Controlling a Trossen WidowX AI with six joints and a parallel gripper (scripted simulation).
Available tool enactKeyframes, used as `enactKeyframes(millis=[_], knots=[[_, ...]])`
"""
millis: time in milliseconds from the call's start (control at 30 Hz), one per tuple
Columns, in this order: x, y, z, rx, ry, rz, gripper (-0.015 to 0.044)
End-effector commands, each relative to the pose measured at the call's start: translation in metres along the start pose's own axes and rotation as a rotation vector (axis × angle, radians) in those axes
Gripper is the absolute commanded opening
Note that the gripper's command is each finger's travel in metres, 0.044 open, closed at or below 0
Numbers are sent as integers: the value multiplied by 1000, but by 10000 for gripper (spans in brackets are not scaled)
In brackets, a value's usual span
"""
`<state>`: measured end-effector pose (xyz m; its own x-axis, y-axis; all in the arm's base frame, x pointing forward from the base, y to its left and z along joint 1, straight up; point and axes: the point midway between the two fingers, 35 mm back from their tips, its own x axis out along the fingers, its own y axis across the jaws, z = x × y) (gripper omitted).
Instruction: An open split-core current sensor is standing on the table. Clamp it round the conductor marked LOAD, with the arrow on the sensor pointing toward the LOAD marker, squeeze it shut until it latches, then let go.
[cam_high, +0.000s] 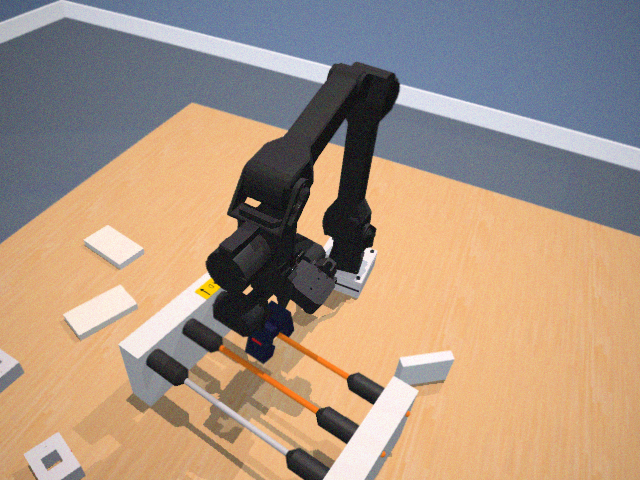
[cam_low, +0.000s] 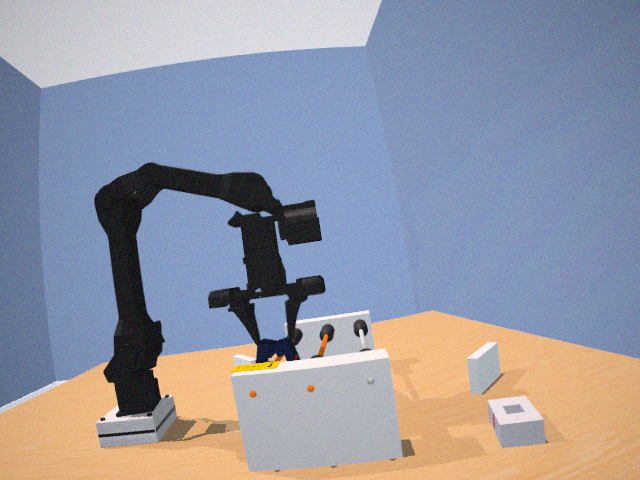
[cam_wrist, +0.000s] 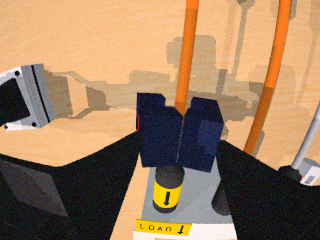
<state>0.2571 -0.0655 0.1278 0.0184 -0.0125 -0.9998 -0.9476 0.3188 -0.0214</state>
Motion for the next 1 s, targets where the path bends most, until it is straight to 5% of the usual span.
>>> enactKeyframes(millis=[0, 233, 767, 967], knots=[[-1, 0, 0, 0, 0, -1, 0], [-1, 0, 0, 0, 0, -1, 0], [-1, 0, 0, 0, 0, -1, 420], [-1, 0, 0, 0, 0, -1, 440]])
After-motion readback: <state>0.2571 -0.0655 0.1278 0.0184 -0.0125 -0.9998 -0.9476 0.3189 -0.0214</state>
